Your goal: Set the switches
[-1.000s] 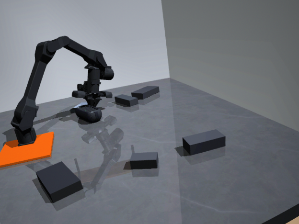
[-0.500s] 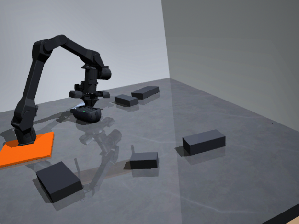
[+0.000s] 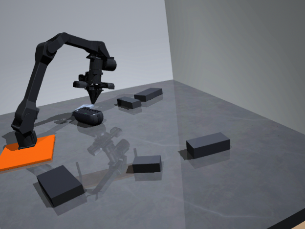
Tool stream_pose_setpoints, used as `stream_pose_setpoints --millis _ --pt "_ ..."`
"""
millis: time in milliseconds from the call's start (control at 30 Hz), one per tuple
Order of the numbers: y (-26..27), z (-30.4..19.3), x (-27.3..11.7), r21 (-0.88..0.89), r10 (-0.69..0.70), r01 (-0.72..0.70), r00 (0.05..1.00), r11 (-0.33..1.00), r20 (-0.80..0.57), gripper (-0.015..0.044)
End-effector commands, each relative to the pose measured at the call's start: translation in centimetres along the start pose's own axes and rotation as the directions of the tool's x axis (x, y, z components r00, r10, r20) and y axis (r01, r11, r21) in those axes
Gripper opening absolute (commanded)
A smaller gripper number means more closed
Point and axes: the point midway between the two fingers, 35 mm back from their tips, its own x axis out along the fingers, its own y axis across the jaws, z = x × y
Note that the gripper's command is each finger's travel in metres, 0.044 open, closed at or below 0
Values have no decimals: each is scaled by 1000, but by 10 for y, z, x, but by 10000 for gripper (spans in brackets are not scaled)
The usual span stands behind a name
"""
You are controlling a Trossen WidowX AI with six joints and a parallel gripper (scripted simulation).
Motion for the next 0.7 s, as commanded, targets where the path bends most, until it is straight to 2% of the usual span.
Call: stream_pose_setpoints --millis 0,667 --pt "7 -12 -6 -10 -41 41 999 999 12 0" --pt "66 -73 -3 -67 -325 328 944 942 52 0"
